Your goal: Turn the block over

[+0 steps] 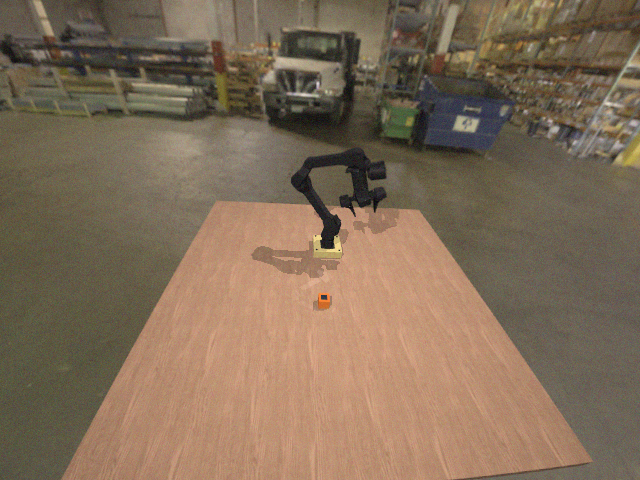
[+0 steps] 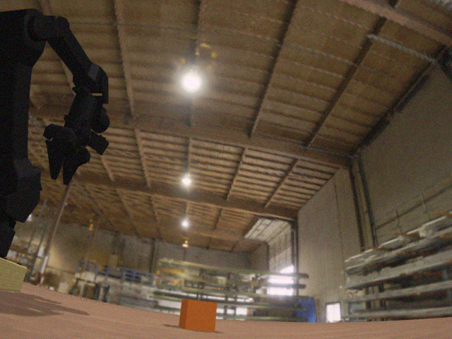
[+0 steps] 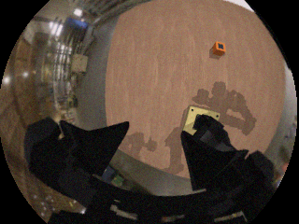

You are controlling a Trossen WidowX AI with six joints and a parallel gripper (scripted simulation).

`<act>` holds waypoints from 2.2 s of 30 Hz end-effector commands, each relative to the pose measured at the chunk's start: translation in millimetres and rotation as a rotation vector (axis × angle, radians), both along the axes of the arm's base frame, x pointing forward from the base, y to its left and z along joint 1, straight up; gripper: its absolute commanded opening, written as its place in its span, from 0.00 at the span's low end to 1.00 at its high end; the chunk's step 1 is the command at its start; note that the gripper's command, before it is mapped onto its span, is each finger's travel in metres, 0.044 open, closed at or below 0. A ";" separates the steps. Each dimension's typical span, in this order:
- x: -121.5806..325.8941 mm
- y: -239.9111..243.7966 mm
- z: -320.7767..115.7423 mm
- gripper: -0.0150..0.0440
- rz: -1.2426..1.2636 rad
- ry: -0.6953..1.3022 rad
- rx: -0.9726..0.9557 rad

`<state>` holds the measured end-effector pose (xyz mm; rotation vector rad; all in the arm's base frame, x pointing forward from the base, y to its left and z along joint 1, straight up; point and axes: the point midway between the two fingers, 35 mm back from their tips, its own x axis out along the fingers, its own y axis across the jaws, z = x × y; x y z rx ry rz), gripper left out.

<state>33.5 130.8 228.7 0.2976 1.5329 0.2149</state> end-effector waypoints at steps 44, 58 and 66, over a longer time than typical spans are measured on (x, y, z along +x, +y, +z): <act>294.0 -177.1 -156.9 1.00 0.027 0.002 -0.330; 295.7 -176.0 -183.0 1.00 0.027 0.002 -0.330; 295.8 -176.0 -196.2 1.00 0.027 0.002 -0.329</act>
